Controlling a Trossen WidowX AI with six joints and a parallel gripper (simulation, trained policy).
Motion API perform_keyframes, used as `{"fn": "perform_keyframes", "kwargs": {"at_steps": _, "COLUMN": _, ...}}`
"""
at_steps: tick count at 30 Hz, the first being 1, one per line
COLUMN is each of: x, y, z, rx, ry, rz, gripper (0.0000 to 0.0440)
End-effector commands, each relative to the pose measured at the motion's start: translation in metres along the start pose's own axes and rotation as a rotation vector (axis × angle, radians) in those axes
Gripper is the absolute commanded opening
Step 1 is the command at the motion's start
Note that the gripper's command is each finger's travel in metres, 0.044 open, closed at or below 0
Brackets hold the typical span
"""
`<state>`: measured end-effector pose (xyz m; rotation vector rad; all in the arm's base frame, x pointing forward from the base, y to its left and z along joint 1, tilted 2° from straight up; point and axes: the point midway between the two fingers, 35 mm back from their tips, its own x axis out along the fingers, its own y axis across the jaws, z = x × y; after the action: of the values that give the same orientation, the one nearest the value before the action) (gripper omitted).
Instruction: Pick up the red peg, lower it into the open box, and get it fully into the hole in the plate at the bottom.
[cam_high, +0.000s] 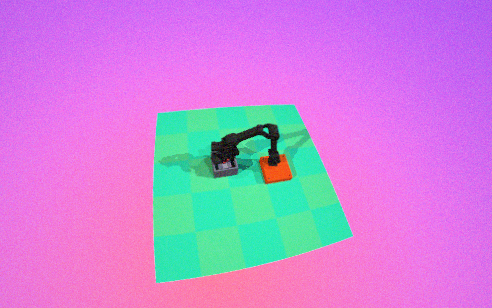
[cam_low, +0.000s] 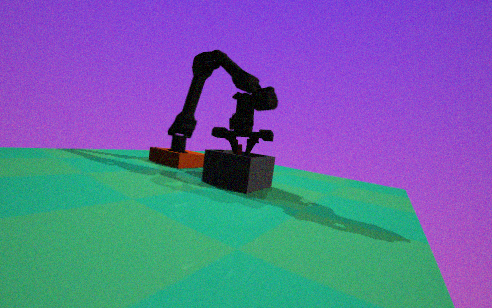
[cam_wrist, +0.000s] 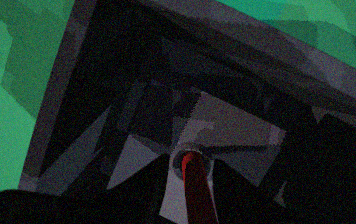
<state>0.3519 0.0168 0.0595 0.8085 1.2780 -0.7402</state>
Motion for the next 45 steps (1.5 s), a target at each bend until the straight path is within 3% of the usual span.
{"fn": "perform_keyframes", "kwargs": {"at_steps": 1, "x": 0.001, "y": 0.0, "z": 0.002, "rx": -0.014, "ry": 0.0, "rz": -0.015, "gripper": 0.012}}
{"fn": "perform_keyframes", "kwargs": {"at_steps": 20, "x": 0.005, "y": 0.014, "z": 0.03, "rx": -0.017, "ry": 0.007, "rz": -0.003, "gripper": 0.0112}}
{"fn": "perform_keyframes", "kwargs": {"at_steps": 45, "x": 0.015, "y": 0.012, "z": 0.103, "rx": 0.046, "ry": -0.01, "rz": -0.01, "gripper": 0.0067}}
